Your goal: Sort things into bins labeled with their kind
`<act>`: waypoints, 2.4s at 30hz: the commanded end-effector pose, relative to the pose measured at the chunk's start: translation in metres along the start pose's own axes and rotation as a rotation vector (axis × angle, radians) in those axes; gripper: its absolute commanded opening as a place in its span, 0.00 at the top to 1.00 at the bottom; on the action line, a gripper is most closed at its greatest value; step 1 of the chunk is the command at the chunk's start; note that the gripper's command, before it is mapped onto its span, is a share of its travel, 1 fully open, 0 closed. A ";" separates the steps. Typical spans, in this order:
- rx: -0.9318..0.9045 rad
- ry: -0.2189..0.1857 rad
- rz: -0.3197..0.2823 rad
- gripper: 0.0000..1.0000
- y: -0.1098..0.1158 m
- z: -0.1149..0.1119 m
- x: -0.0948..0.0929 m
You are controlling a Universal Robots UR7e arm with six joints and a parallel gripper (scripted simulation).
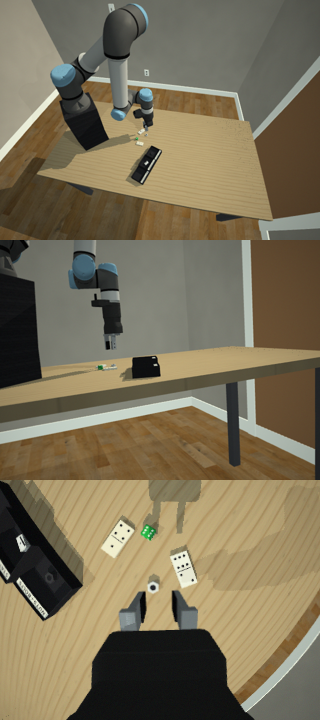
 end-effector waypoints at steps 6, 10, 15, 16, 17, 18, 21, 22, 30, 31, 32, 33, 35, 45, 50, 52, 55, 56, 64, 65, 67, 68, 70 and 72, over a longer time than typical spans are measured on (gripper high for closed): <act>-0.007 -0.003 -0.001 0.36 -0.001 -0.011 0.000; -0.007 -0.003 0.000 0.36 -0.002 -0.012 0.000; -0.006 -0.003 0.000 0.36 -0.002 -0.011 0.000; -0.006 -0.003 0.000 0.36 -0.002 -0.011 0.000; -0.006 -0.003 0.000 0.36 -0.002 -0.010 0.000; -0.006 -0.003 0.000 0.36 -0.002 -0.010 0.000; -0.006 -0.003 0.000 0.36 -0.002 -0.010 0.000; -0.006 -0.003 0.000 0.36 -0.002 -0.010 0.000; -0.006 -0.003 0.000 0.36 -0.002 -0.009 0.000; -0.006 -0.003 0.000 0.36 -0.002 -0.009 0.000; -0.006 -0.003 0.000 0.36 -0.002 -0.009 0.000; -0.006 -0.003 0.000 0.36 -0.002 -0.009 0.000; -0.006 -0.003 0.000 0.36 -0.002 -0.009 0.000; -0.004 -0.004 -0.001 0.36 0.000 -0.008 -0.021; -0.004 -0.004 -0.001 0.36 0.000 -0.009 -0.037; -0.004 -0.004 -0.001 0.36 0.000 -0.009 -0.045; -0.004 -0.004 -0.001 0.36 0.000 -0.010 -0.057; -0.004 -0.004 -0.001 0.36 0.001 -0.010 -0.057; -0.005 -0.004 -0.002 0.36 0.001 -0.011 -0.057; -0.005 -0.004 -0.002 0.36 0.001 -0.011 -0.057; -0.005 -0.004 -0.001 0.36 0.001 -0.011 -0.060; -0.005 -0.004 -0.001 0.36 0.001 -0.011 -0.061; -0.004 -0.004 -0.001 0.36 0.001 -0.011 -0.064; -0.004 -0.004 -0.001 0.36 0.001 -0.010 -0.066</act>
Point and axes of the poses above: the point where the finger pads meet when closed, its own x axis back along the fingers, its own z axis across the jaws, y = z × x, the point moved 6 cm from there along x, back along the fingers, and after that the axes turned 4 degrees about -x, right-handed, at the moved point
